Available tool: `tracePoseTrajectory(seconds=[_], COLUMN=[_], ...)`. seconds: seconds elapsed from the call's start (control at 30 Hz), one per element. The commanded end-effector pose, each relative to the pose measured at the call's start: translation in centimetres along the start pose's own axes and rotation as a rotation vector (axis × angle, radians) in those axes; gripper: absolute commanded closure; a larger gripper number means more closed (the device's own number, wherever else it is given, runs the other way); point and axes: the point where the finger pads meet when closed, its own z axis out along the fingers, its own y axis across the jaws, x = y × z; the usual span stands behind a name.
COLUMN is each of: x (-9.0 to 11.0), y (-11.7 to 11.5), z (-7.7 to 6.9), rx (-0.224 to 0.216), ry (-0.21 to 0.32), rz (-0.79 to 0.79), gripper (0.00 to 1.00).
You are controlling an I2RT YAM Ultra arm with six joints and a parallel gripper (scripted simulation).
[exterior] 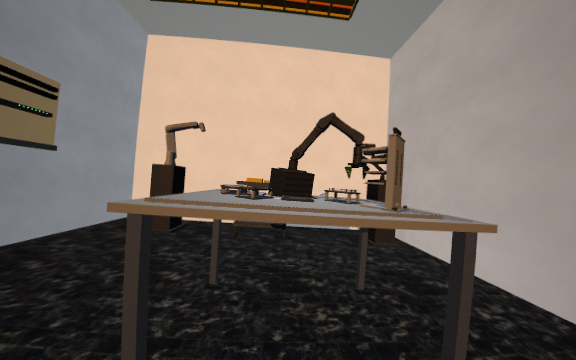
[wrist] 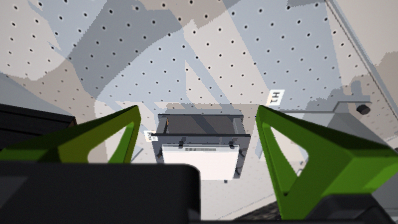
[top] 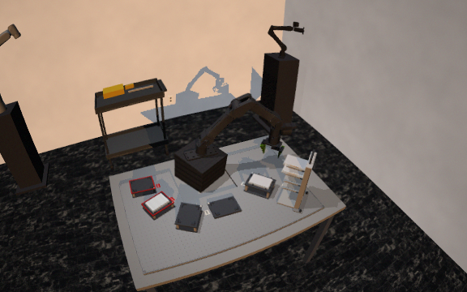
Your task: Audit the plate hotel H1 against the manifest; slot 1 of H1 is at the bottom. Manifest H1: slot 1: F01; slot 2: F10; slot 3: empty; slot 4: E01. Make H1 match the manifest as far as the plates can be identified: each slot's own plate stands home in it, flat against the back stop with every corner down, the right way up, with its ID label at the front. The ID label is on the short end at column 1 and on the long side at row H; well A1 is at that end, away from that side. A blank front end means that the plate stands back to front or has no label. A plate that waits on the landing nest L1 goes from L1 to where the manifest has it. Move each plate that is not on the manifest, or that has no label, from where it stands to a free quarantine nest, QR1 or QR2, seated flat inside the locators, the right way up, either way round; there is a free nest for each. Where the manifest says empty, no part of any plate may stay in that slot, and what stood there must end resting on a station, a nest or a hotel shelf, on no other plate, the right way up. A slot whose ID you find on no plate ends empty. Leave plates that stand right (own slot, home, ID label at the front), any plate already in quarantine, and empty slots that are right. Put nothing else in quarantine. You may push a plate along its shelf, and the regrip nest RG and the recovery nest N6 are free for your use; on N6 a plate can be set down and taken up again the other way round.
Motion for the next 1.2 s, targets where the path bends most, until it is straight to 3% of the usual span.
tracePoseTrajectory(seconds=[0.0, 0.33, 1.17], x=[-0.3, -0.3, -0.2], y=[-0.4, -0.4, -0.3], z=[-1.6, -1.6, -7.2], rx=[0.02, 0.02, 0.02], ry=[-0.017, -0.017, -0.017], rz=[0.003, 0.003, 0.003], gripper=[0.0, 0.0, 0.0])
